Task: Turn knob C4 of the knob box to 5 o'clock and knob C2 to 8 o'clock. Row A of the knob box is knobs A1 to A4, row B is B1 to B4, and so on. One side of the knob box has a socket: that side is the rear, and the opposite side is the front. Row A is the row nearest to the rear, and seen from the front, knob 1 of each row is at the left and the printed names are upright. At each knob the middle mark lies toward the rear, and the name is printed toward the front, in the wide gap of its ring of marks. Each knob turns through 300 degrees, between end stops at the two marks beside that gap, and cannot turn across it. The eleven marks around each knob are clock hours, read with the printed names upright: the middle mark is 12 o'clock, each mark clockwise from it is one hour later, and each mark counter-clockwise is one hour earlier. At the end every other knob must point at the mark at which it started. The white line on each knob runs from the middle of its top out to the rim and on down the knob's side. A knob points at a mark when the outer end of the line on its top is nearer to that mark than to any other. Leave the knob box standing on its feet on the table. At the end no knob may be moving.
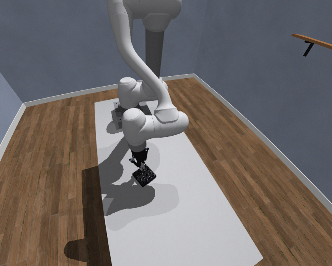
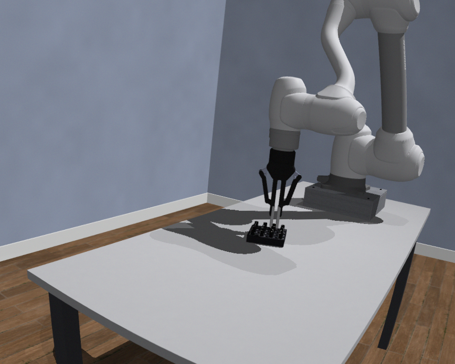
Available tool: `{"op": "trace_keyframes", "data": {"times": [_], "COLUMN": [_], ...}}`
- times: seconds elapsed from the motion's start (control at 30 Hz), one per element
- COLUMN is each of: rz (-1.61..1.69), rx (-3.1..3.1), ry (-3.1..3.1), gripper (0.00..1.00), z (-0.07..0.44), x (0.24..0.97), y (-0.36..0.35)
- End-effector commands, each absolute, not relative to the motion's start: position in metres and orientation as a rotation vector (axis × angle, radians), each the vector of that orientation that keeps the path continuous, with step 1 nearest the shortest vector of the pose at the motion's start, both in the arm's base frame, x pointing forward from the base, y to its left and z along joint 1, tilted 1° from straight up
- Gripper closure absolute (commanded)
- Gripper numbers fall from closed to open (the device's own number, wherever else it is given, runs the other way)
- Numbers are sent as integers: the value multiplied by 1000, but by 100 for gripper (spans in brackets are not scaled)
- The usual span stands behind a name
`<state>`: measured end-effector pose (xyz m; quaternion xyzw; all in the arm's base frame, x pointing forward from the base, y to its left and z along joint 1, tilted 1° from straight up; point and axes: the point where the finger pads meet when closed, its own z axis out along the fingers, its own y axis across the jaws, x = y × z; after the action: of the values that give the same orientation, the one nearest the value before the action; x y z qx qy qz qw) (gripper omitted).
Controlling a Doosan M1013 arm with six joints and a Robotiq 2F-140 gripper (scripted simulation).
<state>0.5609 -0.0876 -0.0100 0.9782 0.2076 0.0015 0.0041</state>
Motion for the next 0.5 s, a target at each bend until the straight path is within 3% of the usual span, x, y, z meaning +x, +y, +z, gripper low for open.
{"op": "trace_keyframes", "data": {"times": [0.0,0.47], "rz": [3,4], "rx": [3079,3102], "ry": [572,430], "gripper": [95,95], "z": [-10,-10], "x": [561,561], "y": [-88,-88]}}
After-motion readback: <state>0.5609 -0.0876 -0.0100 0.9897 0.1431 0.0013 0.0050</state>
